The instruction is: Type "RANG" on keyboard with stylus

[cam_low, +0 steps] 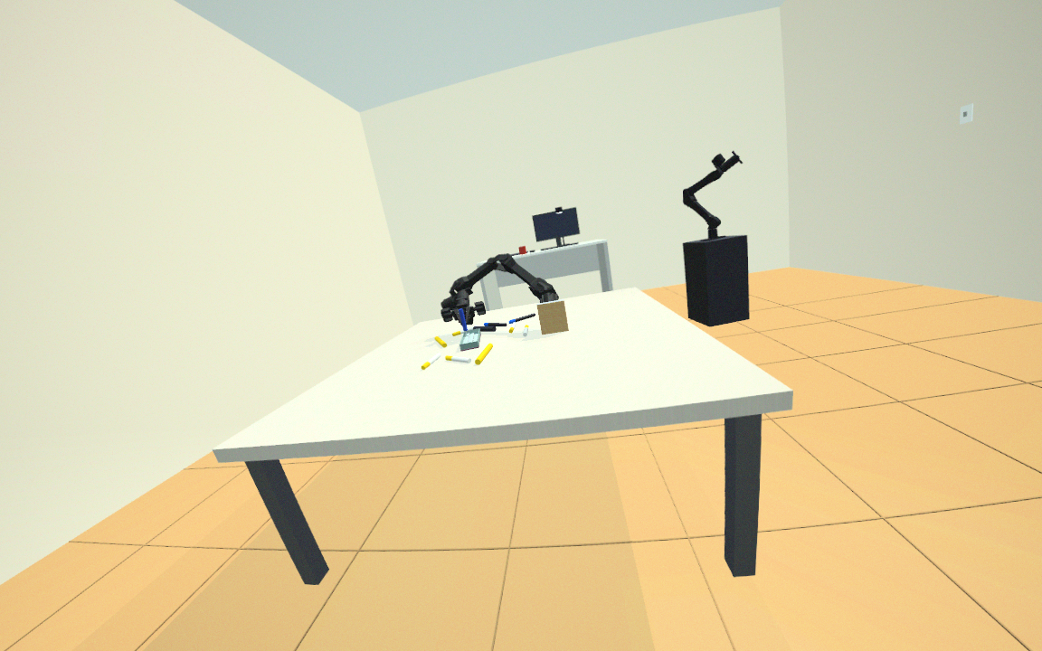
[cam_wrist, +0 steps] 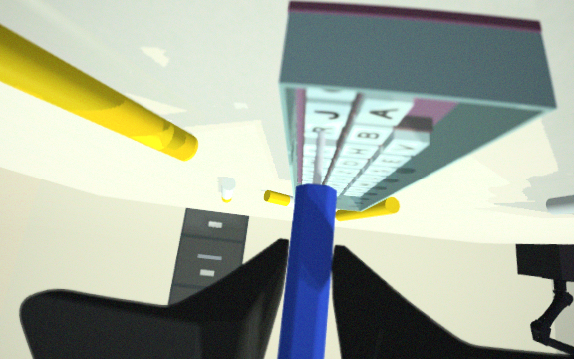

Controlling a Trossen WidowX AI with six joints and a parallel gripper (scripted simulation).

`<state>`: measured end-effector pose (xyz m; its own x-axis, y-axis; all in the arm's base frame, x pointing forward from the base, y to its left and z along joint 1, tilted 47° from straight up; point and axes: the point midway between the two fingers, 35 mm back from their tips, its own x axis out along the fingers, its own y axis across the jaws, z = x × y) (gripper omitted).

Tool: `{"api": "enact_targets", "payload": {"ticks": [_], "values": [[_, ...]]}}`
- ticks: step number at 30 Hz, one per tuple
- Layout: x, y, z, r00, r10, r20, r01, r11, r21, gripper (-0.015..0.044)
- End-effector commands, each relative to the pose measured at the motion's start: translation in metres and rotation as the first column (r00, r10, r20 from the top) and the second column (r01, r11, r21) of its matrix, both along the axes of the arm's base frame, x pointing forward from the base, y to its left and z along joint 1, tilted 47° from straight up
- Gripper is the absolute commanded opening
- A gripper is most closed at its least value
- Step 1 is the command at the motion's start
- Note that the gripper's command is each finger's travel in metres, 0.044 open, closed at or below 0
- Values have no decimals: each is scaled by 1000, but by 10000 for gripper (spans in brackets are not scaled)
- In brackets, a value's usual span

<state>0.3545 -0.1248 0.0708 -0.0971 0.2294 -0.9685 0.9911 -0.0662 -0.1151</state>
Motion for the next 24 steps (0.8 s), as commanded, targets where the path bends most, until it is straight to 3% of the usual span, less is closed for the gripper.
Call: {"api": "enact_targets", "payload": {"ticks": [1,13,24], "values": [[-1,1,1,1000,3,-3,-3,1000,-2,81],[2,28,22,1000,15,-3,-15,1000,-1,85],[-3,24,30,1000,11,-3,-11,1000,-1,0]]}}
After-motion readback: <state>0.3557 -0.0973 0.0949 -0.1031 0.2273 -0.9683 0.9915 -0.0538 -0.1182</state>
